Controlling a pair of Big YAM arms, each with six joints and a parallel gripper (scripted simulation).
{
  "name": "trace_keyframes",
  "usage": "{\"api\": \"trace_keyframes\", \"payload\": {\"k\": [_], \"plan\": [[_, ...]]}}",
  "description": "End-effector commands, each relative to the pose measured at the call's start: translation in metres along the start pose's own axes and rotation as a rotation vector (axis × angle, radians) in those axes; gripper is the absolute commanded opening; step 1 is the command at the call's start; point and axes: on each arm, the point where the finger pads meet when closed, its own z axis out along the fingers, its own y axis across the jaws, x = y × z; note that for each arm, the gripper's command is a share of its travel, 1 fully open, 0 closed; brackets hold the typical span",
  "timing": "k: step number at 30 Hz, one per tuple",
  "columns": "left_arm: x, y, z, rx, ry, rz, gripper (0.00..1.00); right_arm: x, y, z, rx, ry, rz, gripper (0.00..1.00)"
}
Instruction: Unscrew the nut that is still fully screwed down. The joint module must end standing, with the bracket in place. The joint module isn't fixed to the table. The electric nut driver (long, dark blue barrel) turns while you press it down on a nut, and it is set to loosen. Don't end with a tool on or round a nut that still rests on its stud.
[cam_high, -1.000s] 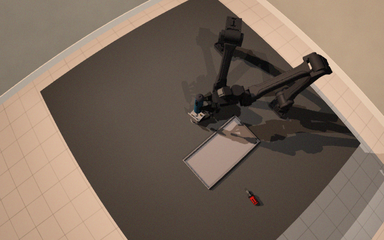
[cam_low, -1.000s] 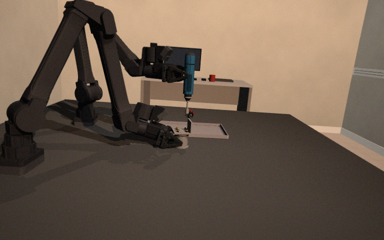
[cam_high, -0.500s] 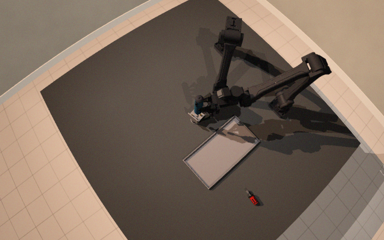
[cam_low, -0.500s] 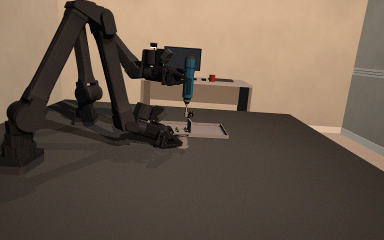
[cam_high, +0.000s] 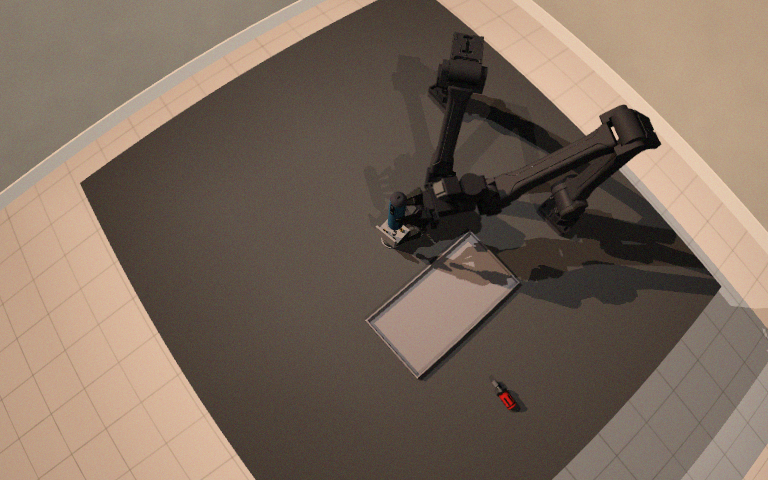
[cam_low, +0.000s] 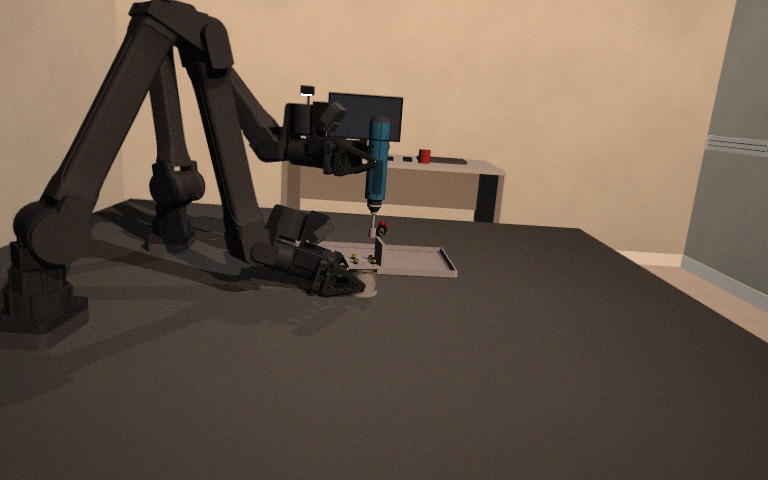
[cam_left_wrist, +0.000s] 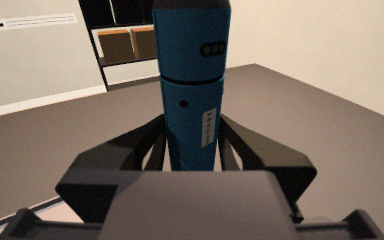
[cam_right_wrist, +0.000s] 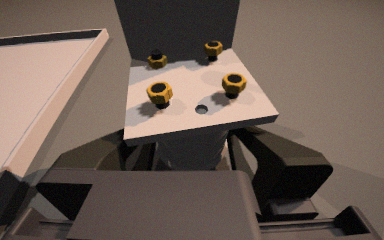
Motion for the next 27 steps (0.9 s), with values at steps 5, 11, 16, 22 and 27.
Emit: {"api": "trace_keyframes", "payload": {"k": [5,11,16,22,27], "plan": [[-0.042,0.006,0.002,-0.01,-0.111,0.011,0.42,-0.01,0.004,0.003,-0.004,-0.019,0.018,0.59],[-0.042,0.006,0.004,-0.01,-0.113,0.011,0.42,-0.01,0.004,0.003,-0.004,-0.019,0.018,0.59],[-0.024,0.006,0.004,-0.009,-0.081,0.011,0.42,-0.01,0.004,0.003,-0.004,-0.019,0.018,0.59],[-0.039,0.006,0.006,-0.01,-0.12,0.011,0.42,-0.01,0.004,0.003,-0.004,-0.019,0.018,0.59],[-0.028,0.006,0.003,-0.009,-0.105,0.011,0.42,-0.01,0.004,0.003,-0.004,-0.019,0.018,0.59]]}}
